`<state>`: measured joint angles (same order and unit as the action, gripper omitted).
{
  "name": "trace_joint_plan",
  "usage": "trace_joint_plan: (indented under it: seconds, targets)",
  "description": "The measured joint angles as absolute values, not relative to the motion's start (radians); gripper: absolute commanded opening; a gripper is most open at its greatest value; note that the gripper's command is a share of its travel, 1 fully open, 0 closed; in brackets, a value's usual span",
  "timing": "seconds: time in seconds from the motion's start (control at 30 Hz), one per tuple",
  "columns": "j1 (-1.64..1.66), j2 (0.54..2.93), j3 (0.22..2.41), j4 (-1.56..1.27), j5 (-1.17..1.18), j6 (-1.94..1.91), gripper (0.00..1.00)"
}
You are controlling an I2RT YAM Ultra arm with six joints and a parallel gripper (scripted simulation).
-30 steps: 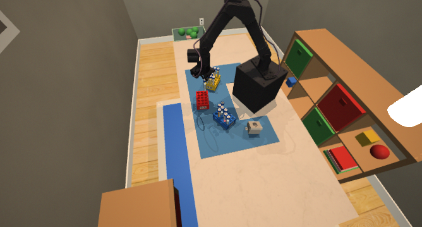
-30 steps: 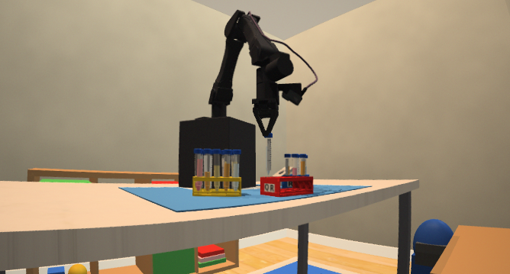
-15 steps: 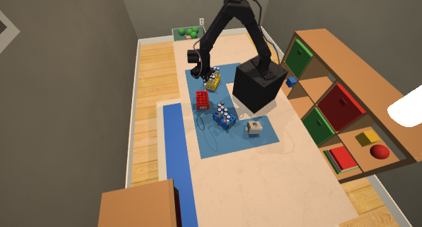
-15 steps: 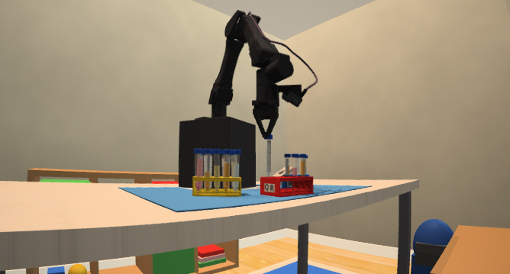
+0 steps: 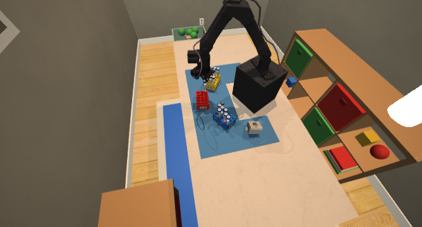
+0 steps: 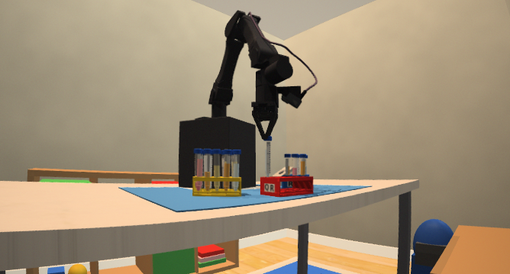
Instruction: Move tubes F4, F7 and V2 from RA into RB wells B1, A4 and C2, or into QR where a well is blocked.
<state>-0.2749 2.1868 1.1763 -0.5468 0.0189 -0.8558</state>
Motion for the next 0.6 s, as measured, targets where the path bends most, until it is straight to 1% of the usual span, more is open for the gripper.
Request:
trace_joint_plan:
  seconds: [0.6]
  targets:
    - [-0.279,2.199,1.167,-0.525,0.019,-0.860,0.00]
